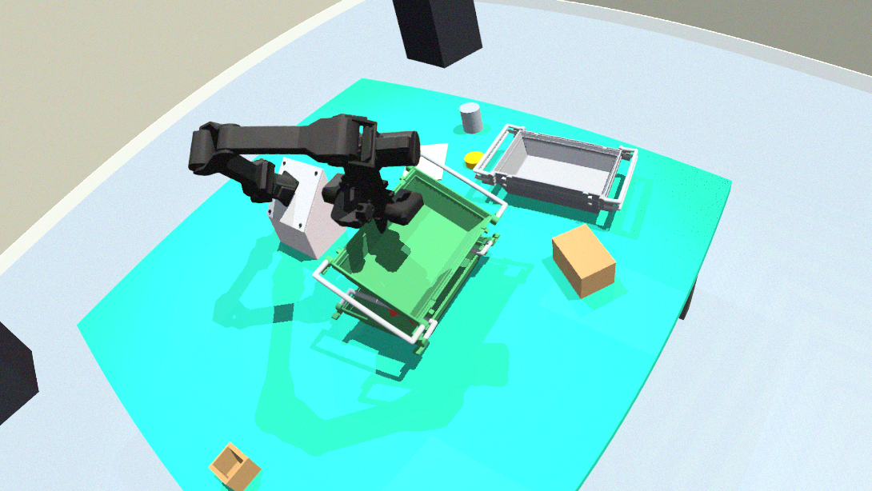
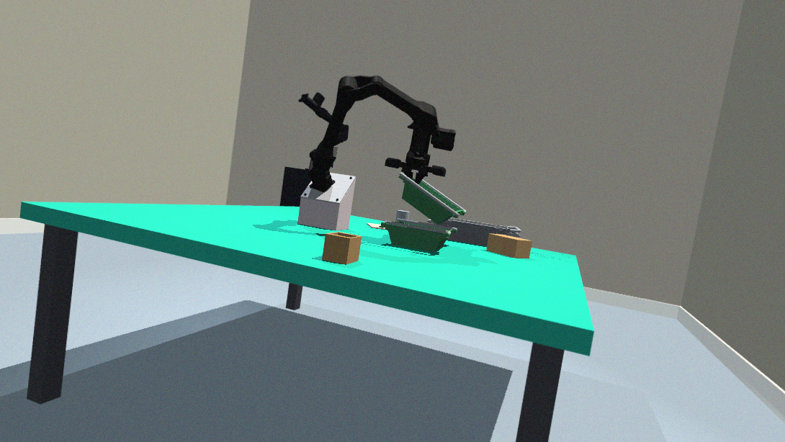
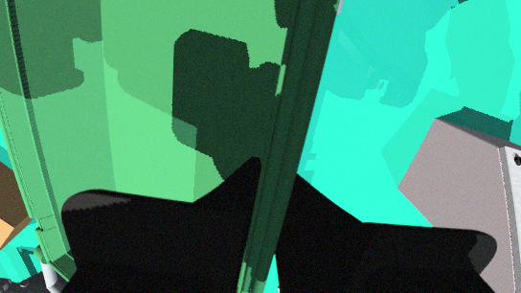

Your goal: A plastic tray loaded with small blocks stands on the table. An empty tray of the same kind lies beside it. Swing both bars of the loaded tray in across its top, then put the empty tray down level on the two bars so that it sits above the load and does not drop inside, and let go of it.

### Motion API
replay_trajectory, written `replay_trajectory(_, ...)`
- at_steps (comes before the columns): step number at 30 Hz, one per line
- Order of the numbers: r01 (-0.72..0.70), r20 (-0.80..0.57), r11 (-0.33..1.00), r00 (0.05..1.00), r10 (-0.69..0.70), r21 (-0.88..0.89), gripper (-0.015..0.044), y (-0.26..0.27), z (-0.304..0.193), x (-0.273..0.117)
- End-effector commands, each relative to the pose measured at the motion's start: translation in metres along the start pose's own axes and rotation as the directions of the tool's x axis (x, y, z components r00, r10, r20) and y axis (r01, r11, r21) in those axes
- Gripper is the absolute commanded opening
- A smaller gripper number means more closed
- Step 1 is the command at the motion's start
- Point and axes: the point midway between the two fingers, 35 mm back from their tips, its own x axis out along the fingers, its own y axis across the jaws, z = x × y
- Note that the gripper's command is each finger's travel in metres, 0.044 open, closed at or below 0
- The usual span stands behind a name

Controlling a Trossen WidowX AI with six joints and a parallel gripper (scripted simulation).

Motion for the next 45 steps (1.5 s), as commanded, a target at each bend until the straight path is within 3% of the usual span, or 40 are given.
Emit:
replay_trajectory(1,-0.028,0.004,1.000,1.000,0.028,-0.002,0.0000,0.003,-0.001,0.000)
replay_trajectory(45,-0.027,0.006,1.000,1.000,0.027,-0.003,0.0000,-0.017,-0.001,0.040)
